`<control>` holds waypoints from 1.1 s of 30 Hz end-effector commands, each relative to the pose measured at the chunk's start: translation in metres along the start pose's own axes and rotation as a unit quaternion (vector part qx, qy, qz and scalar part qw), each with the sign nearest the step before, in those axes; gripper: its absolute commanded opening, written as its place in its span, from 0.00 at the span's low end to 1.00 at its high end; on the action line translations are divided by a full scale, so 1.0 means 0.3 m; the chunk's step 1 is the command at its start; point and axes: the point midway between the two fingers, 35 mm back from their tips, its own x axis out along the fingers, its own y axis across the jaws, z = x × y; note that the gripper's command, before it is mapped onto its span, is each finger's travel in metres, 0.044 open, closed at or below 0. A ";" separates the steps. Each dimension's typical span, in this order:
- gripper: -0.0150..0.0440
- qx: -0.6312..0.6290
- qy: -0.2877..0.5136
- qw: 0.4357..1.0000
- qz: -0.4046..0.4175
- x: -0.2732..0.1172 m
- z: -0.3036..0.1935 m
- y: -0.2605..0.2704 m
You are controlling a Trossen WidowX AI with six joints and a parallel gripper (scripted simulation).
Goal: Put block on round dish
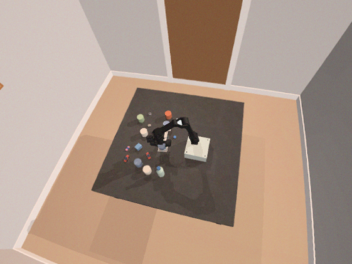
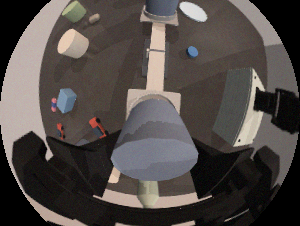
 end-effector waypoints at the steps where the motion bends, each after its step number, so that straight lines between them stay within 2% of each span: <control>1: 0.25 -0.001 0.009 1.000 0.012 -0.043 -0.017 0.013; 33: 0.25 -0.001 0.009 1.000 0.012 -0.180 -0.009 -0.009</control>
